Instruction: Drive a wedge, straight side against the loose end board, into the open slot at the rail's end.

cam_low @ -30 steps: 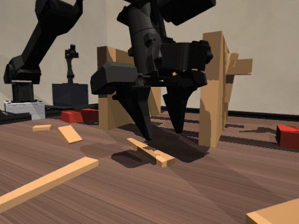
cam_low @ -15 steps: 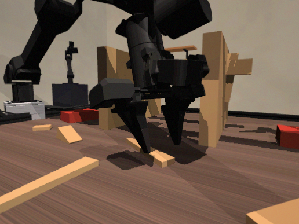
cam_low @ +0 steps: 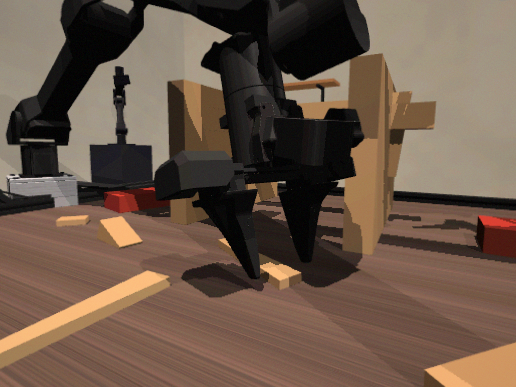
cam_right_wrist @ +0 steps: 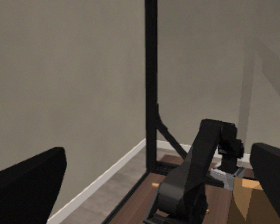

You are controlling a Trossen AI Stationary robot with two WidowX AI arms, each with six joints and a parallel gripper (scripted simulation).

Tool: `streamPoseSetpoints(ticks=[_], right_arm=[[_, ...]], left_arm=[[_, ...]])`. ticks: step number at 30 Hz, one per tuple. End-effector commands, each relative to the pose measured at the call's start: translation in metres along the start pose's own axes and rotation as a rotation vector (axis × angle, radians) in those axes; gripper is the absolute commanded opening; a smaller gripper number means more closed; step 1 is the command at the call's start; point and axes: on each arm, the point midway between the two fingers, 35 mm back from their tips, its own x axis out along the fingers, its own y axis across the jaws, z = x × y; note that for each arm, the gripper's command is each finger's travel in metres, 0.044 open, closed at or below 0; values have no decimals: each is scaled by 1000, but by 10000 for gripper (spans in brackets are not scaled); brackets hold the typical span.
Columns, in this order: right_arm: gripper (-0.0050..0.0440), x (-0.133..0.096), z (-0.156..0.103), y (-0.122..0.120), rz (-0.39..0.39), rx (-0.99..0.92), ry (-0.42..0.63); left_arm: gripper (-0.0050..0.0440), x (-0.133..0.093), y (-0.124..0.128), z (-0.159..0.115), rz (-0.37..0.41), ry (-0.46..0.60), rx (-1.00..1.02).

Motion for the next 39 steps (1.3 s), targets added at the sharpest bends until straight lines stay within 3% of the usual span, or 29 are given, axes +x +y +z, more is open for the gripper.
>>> streamPoseSetpoints(ticks=[1, 4, 25, 26, 28, 30, 36, 38, 39], right_arm=[[440, 0, -2, 0, 0, 2, 4], [440, 0, -2, 0, 0, 2, 4], [440, 0, -2, 0, 0, 2, 4], [440, 0, -2, 0, 0, 2, 4], [440, 0, -2, 0, 0, 2, 4], [440, 0, -2, 0, 0, 2, 4], [440, 0, -2, 0, 0, 2, 4], [392, 0, -2, 0, 0, 2, 4], [392, 0, -2, 0, 0, 2, 4]], left_arm=[[279, 8, 1, -1, 6, 14, -7], [207, 8, 1, -1, 6, 14, -7], [76, 8, 1, -1, 6, 14, -7], [52, 4, 1, 0, 5, 11, -6], [4, -31, 0, 10, 1, -13, 4], [0, -50, 0, 14, -1, -26, 9], [0, -50, 0, 14, -1, -26, 9], [0, -53, -5, 10, -7, -12, 80], [0, -53, -5, 10, -7, -12, 80]])
